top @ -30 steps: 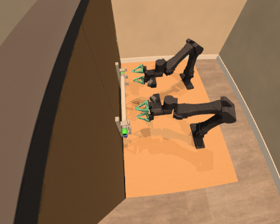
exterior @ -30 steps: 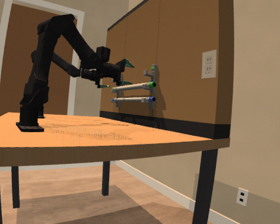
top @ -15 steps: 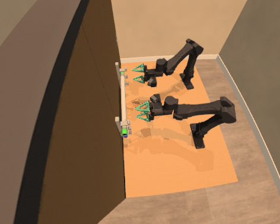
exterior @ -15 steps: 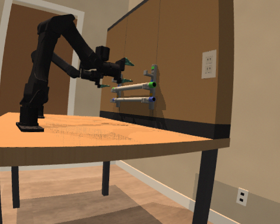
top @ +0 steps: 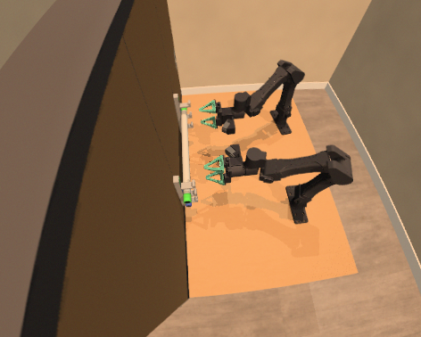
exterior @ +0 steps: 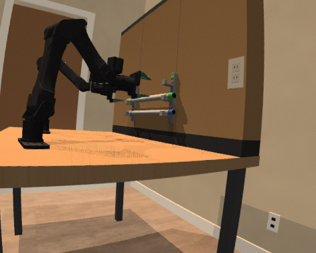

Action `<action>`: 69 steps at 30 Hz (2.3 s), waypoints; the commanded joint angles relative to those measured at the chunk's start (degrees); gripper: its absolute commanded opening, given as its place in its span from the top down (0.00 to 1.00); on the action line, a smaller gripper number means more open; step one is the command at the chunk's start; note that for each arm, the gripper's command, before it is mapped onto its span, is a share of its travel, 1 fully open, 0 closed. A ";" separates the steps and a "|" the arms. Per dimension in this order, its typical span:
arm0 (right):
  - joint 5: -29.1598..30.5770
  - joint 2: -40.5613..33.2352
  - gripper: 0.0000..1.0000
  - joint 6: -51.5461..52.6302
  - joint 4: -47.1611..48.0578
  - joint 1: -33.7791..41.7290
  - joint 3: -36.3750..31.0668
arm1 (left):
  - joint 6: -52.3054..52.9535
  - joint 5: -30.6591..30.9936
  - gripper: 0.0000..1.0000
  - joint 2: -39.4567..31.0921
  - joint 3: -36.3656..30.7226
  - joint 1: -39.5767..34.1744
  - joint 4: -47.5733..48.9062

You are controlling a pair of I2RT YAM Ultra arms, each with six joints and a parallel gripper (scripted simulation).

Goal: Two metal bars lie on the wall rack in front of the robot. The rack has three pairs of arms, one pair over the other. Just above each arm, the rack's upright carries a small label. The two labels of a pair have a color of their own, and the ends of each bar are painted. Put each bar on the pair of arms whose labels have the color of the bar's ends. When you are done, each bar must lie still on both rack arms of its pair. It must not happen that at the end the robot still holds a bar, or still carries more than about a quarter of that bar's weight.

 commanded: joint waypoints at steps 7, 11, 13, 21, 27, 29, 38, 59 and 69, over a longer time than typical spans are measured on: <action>-0.26 1.11 0.17 0.47 5.14 -0.32 -1.99 | -0.50 0.26 0.16 1.39 -2.16 0.71 6.34; -0.26 1.75 0.18 0.47 6.51 -0.32 -2.73 | -0.50 0.27 0.18 2.14 -3.03 0.71 7.95; -0.26 2.08 0.19 0.47 7.19 -0.32 -3.08 | -0.50 0.27 0.18 2.53 -3.45 0.71 8.76; -0.26 3.11 0.22 0.47 9.26 -0.32 -4.11 | -0.50 0.27 0.21 3.78 -4.69 0.71 11.25; -0.25 4.20 0.24 0.47 11.32 -0.32 -5.08 | -0.51 0.27 0.23 5.14 -5.86 0.71 13.76; -0.25 4.59 0.25 0.47 12.00 -0.32 -5.39 | -0.51 0.27 0.24 5.61 -6.23 0.72 14.61; -0.83 6.24 0.26 0.43 12.16 -0.88 -3.80 | -0.46 0.78 0.25 7.68 -4.89 1.22 15.45; -2.47 10.55 0.26 0.41 10.72 -2.52 2.00 | -0.43 2.21 0.25 12.84 0.24 2.64 15.52; -3.11 12.44 0.26 0.41 9.94 -3.15 4.68 | -0.44 2.75 0.25 15.04 2.64 3.18 15.33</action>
